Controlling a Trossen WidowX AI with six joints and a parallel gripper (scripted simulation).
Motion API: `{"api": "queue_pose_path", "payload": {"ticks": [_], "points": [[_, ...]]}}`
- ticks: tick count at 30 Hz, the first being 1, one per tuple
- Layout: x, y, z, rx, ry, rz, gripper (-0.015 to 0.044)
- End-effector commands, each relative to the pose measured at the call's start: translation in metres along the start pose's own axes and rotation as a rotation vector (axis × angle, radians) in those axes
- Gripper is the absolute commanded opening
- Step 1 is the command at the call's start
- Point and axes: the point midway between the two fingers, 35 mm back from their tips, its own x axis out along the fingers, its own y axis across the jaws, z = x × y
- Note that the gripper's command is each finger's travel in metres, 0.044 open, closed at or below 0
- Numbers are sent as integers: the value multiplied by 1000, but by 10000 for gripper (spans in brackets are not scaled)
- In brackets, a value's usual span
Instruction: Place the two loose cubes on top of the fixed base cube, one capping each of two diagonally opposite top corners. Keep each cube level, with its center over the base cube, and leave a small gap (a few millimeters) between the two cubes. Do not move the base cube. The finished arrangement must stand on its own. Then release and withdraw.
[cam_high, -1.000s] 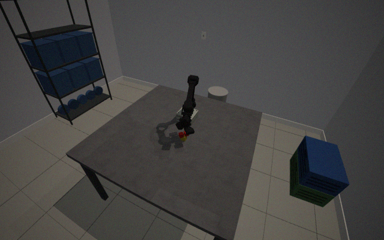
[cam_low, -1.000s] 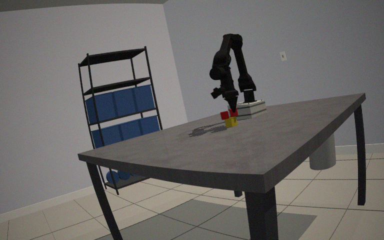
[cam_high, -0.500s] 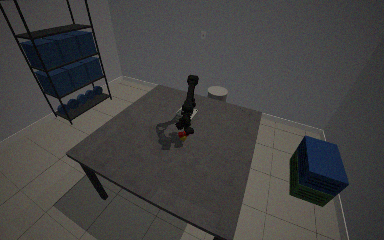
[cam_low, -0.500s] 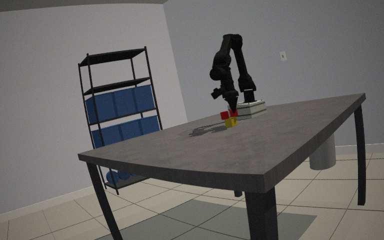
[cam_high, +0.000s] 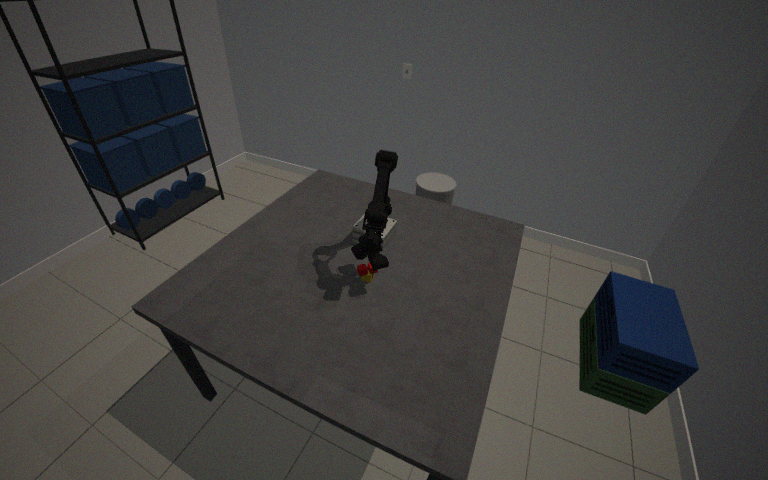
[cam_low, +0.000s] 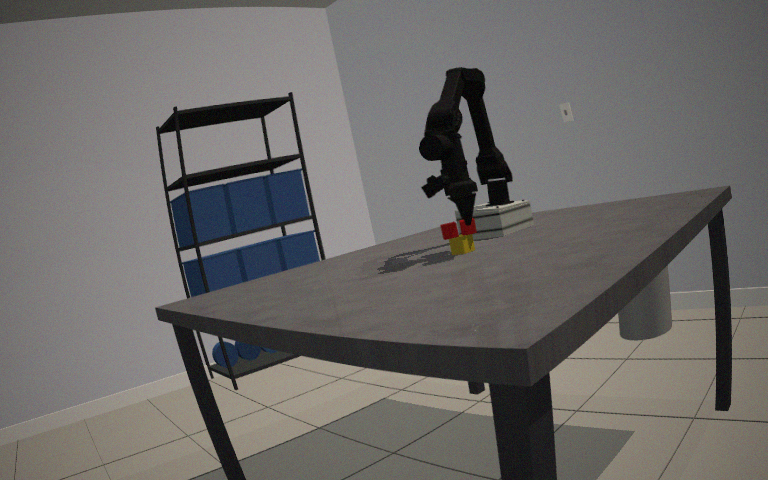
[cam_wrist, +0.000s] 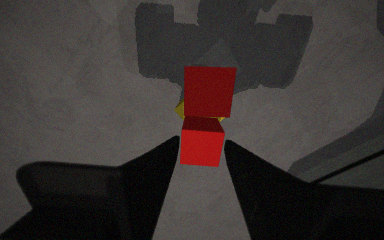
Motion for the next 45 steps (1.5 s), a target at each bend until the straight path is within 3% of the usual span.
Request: {"api": "queue_pose_path", "payload": {"ticks": [1, 32, 39, 45], "points": [[-8, 1, 0, -1, -2, 4, 205], [-62, 1, 0, -1, -3, 4, 205], [-63, 11, -15, 4, 0, 2, 389], [-65, 47, -87, 4, 7, 6, 400]]}}
